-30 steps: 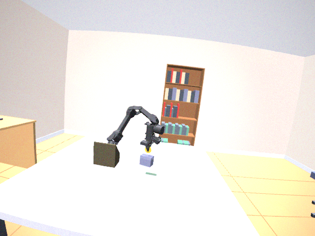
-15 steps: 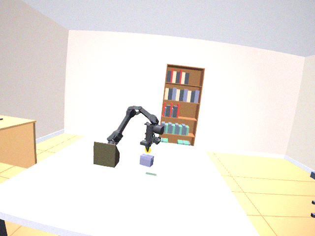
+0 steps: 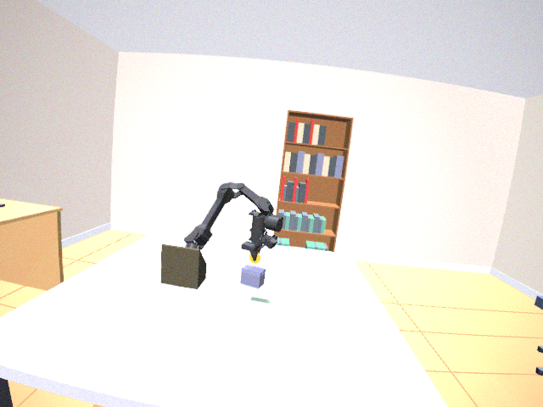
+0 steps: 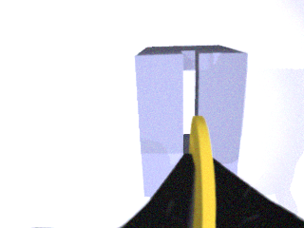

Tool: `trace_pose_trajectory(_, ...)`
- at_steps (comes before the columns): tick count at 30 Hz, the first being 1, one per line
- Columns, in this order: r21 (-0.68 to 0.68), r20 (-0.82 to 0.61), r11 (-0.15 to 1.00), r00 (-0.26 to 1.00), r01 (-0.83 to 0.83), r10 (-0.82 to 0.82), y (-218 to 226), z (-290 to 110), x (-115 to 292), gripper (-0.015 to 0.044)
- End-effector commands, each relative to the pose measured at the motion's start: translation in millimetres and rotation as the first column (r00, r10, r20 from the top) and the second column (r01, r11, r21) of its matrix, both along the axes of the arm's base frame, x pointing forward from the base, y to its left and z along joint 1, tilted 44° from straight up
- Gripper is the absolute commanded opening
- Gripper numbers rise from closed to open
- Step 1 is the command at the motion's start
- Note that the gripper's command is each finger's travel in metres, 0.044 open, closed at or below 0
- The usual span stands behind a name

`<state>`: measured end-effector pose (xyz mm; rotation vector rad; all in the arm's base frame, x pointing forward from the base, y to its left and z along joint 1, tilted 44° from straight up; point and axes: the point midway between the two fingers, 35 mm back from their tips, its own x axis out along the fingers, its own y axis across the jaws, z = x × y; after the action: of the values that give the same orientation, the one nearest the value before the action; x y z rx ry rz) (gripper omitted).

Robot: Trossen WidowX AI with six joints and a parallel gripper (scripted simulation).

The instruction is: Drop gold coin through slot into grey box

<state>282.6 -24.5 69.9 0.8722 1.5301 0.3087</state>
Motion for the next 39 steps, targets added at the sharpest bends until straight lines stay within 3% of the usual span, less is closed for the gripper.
trace_pose_trajectory(1, 0.002, -0.002, 1.0, 1.0, 0.001, -0.001, 0, 0, 0, 0.0)
trace_pose_trajectory(39, 0.002, -0.007, 1.0, 1.0, 0.006, -0.006, 10, -11, 0, 0.0)
